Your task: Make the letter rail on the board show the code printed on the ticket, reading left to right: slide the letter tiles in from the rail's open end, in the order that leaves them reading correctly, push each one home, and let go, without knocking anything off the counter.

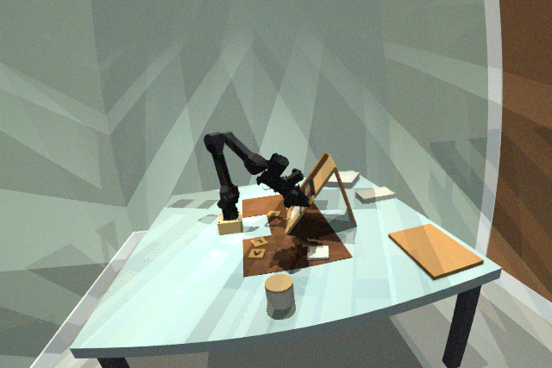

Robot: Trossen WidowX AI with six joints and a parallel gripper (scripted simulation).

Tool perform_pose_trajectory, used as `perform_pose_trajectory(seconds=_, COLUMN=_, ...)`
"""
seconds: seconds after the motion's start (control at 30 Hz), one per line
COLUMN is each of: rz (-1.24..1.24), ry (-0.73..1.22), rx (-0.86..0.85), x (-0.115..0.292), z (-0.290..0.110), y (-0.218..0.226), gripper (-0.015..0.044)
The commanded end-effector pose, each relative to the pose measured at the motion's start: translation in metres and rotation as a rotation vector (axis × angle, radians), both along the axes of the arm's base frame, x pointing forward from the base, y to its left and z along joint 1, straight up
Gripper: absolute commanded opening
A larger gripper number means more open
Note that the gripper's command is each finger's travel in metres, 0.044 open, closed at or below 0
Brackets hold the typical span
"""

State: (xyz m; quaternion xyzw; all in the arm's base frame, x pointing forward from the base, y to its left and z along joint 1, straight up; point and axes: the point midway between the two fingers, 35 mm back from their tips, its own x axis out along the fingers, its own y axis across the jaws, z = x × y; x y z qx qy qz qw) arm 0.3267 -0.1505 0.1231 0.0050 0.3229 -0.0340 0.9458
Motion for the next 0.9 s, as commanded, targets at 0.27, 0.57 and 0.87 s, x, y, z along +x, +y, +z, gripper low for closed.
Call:
perform_pose_trajectory(seconds=0.27, rz=-0.003, ry=0.0, rx=0.003, x=0.0, z=-0.001, y=0.007, gripper=0.0)
perform_pose_trajectory(seconds=0.57, rz=-0.003, ry=0.0, rx=0.003, x=0.001, z=-0.001, y=0.011, gripper=0.0)
perform_pose_trajectory(seconds=0.87, rz=-0.003, ry=0.0, rx=0.004, x=0.001, z=-0.001, y=0.016, gripper=0.0)
